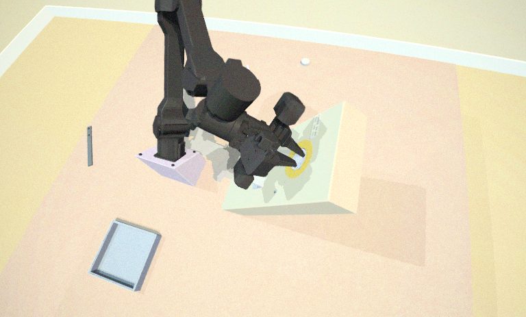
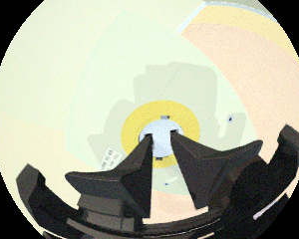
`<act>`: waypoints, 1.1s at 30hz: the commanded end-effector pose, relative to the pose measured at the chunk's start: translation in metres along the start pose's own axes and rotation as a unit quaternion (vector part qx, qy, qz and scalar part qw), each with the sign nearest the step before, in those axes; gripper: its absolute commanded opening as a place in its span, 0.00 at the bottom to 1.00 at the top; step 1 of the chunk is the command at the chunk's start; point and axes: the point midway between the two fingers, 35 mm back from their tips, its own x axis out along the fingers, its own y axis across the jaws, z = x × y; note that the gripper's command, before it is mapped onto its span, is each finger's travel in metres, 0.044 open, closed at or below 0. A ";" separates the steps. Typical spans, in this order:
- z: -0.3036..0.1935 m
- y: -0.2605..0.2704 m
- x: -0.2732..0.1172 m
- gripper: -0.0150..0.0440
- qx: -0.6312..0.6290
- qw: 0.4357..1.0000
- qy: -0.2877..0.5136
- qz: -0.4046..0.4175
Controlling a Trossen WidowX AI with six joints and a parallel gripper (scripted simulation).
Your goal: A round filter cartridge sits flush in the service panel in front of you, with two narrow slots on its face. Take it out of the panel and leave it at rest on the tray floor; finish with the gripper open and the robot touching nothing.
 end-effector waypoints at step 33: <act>0.000 -0.001 0.006 0.25 -0.184 0.983 0.001 -0.003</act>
